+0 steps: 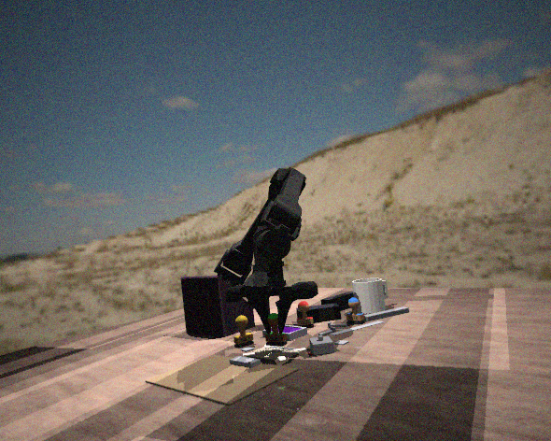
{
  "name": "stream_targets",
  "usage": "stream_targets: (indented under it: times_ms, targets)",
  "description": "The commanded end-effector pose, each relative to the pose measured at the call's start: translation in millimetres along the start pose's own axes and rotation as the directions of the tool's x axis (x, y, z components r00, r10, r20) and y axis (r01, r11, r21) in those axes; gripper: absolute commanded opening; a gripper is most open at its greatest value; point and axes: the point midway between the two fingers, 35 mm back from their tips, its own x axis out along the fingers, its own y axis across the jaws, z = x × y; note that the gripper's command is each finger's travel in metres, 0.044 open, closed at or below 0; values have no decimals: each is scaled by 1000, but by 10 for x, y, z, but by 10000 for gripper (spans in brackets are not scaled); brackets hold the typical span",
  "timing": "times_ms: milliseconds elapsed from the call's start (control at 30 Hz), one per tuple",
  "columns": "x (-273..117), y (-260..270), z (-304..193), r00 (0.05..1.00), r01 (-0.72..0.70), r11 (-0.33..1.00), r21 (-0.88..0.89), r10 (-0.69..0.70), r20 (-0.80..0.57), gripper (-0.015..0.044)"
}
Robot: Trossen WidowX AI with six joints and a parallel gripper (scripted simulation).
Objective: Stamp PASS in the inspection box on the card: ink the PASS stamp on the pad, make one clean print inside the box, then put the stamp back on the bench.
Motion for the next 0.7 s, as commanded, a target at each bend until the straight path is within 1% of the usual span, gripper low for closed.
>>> stream_targets:
  times_ms: [0, 667]
  targets:
    - [33, -1, -5, 1000, -2, 1000, 4, 2, -2, 0]
    - [100, -3, -11, 1000, -2, 1000, 4, 2, -2, 0]
